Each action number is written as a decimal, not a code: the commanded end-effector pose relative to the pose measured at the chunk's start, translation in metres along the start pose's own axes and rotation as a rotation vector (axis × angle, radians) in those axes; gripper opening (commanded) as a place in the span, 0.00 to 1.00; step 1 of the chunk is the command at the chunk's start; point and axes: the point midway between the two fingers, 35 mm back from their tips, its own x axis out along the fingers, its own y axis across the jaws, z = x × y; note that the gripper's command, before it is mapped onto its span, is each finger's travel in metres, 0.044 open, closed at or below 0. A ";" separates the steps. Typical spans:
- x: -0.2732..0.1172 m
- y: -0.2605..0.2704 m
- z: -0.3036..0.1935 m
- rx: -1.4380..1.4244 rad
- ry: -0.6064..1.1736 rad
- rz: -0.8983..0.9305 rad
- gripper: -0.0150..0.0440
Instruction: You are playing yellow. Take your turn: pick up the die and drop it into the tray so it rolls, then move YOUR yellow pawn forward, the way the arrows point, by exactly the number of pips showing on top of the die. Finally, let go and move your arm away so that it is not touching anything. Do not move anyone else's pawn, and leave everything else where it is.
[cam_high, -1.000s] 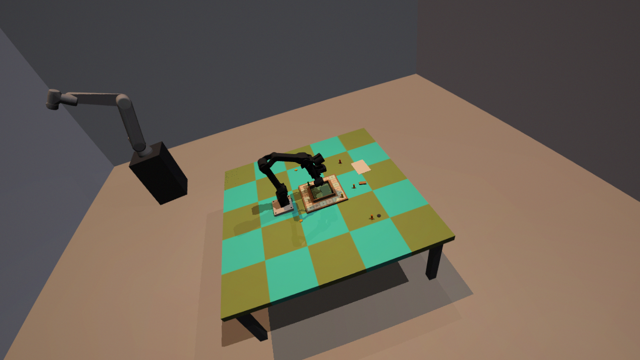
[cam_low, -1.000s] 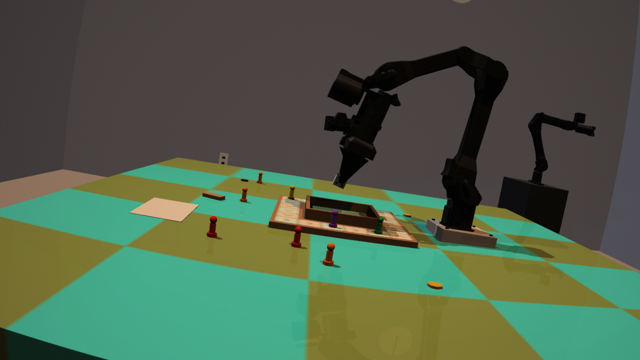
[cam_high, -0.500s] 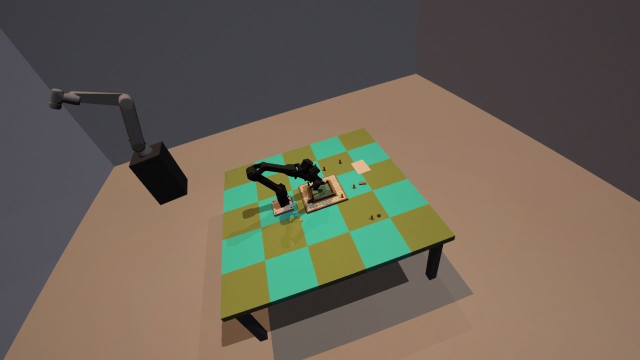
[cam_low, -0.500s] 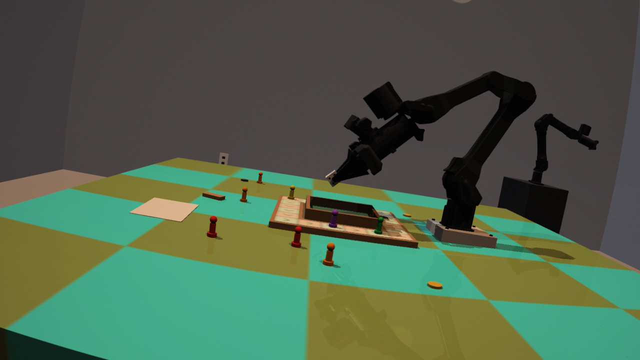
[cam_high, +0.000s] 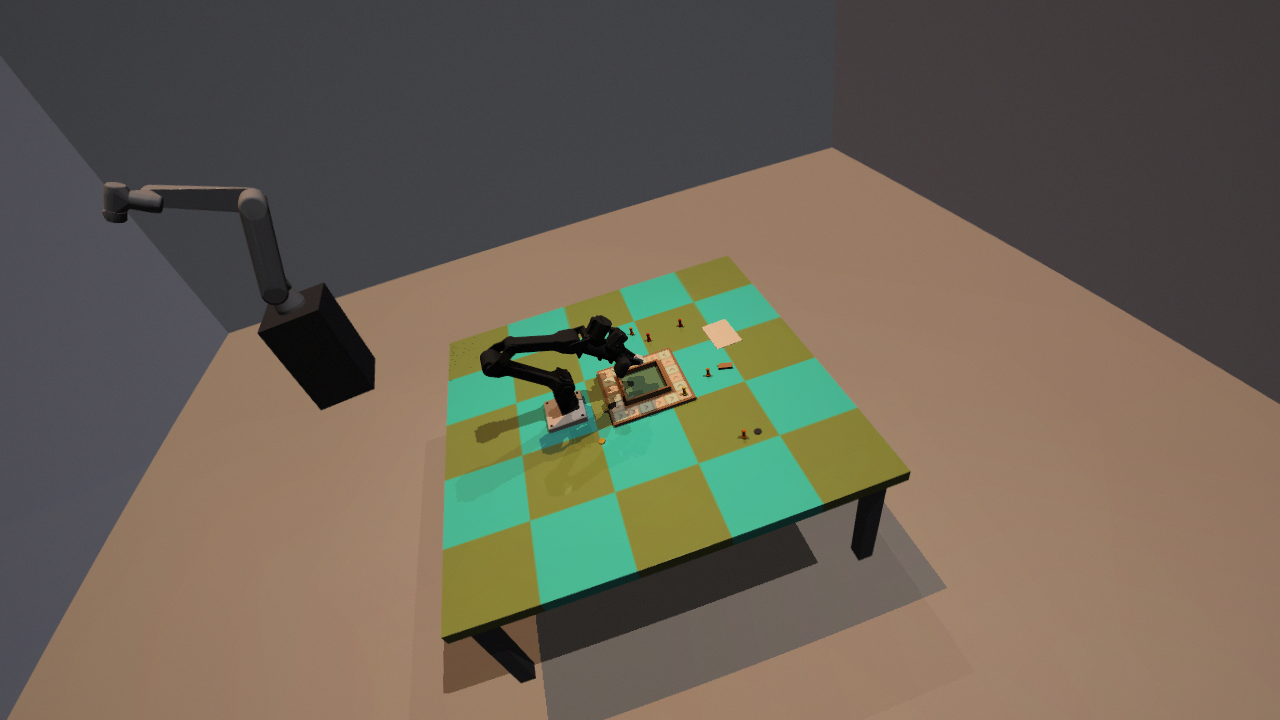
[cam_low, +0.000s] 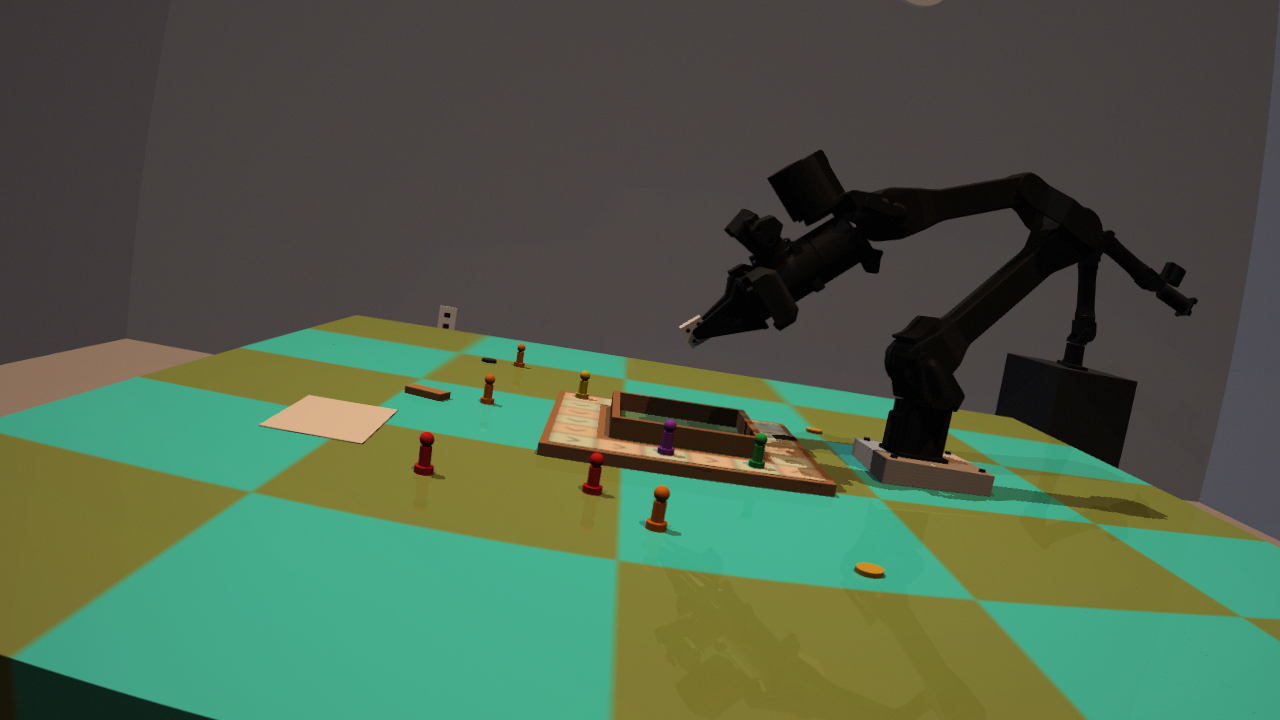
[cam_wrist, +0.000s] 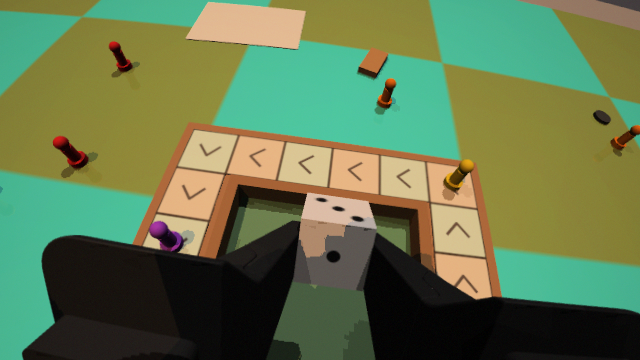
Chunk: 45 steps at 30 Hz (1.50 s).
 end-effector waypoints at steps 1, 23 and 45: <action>-0.002 -0.001 -0.002 0.004 0.002 -0.005 0.25; -0.002 0.000 0.000 0.000 0.004 0.000 0.65; 0.008 0.000 0.017 0.001 0.663 -0.003 1.00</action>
